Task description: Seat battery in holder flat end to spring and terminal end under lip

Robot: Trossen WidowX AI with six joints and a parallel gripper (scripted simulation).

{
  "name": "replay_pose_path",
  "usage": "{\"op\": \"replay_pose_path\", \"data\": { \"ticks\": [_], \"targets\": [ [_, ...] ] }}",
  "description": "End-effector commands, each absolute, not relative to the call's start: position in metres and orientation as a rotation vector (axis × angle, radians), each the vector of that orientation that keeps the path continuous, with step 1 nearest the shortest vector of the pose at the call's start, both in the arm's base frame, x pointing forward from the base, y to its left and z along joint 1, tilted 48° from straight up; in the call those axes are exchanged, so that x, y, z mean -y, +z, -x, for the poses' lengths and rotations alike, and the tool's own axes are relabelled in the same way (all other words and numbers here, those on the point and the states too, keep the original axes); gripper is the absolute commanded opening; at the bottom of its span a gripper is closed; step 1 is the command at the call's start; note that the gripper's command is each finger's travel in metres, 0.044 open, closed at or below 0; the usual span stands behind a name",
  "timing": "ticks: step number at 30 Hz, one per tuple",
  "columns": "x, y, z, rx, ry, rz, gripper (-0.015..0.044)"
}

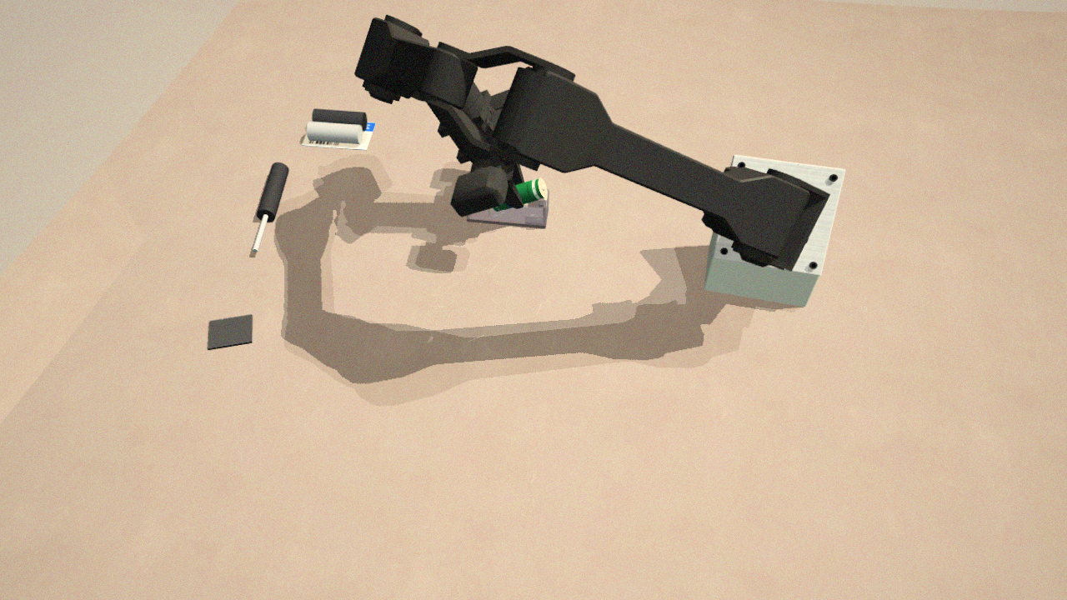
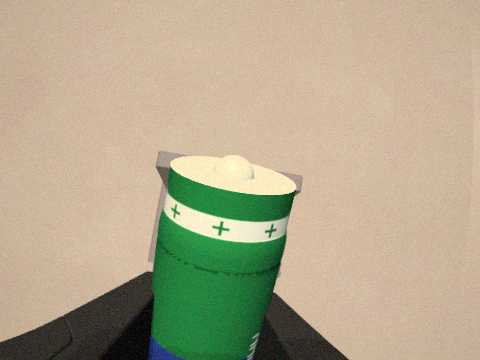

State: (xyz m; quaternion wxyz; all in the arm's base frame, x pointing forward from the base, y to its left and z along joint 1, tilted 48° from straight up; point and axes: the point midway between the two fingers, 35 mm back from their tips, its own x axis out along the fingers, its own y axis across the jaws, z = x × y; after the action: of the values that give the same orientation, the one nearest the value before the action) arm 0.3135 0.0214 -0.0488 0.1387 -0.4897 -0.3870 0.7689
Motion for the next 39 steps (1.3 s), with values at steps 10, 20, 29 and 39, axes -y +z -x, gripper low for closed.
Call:
{"op": "replay_pose_path", "data": {
  "ticks": [10, 20, 29, 39],
  "targets": [
    [-0.025, -0.051, -0.317, 1.142, 2.267, 1.378, 0.0087],
    [-0.027, -0.051, -0.323, 1.143, 2.267, 1.378, 0.0087],
    [-0.028, -0.051, -0.328, 1.144, 2.268, 1.376, 0.0087],
    [-0.029, -0.050, -0.333, 1.146, 2.269, 1.372, 0.0087]
  ]
}}
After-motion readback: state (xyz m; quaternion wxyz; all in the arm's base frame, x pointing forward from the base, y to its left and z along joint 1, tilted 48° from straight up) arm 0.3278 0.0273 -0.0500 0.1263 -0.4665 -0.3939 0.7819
